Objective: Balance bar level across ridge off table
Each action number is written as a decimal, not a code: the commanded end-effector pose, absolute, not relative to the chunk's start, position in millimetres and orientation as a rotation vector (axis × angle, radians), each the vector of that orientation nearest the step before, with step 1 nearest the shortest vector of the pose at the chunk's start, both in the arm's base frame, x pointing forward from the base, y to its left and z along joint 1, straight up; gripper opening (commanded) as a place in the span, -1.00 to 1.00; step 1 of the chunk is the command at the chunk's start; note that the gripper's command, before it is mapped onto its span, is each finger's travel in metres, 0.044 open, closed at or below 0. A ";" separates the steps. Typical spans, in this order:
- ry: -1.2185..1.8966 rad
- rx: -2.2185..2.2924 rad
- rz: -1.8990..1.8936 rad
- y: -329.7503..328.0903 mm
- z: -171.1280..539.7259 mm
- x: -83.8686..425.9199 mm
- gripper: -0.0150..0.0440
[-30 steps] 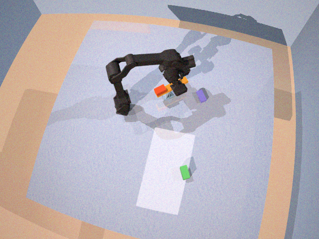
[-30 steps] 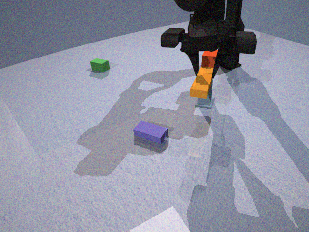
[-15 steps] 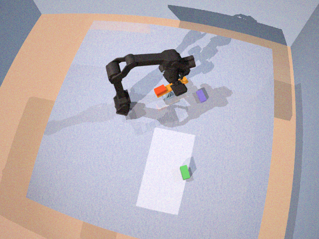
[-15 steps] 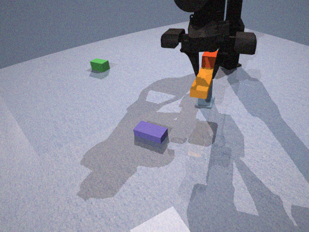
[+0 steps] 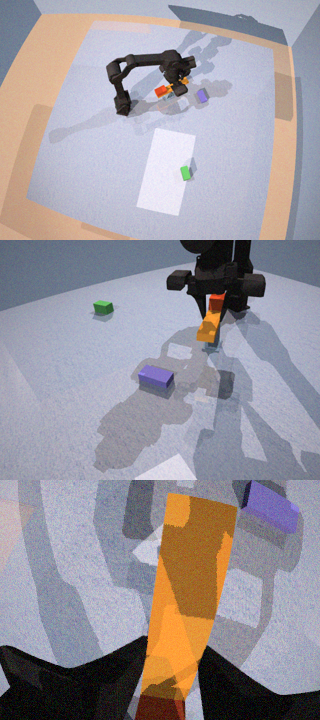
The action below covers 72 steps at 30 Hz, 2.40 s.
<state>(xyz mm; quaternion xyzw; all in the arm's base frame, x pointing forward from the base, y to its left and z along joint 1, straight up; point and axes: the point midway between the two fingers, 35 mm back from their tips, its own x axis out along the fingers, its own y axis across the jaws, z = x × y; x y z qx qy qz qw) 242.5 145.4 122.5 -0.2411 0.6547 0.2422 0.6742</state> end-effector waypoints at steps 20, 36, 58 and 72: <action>1.477 -0.541 0.548 146.0 119.1 242.5 -0.49; 1.477 -0.541 0.548 145.9 117.8 242.3 -0.49; 1.477 -0.541 0.548 146.0 115.8 242.4 -0.49; 1.477 -0.541 0.548 146.1 114.8 242.5 -0.49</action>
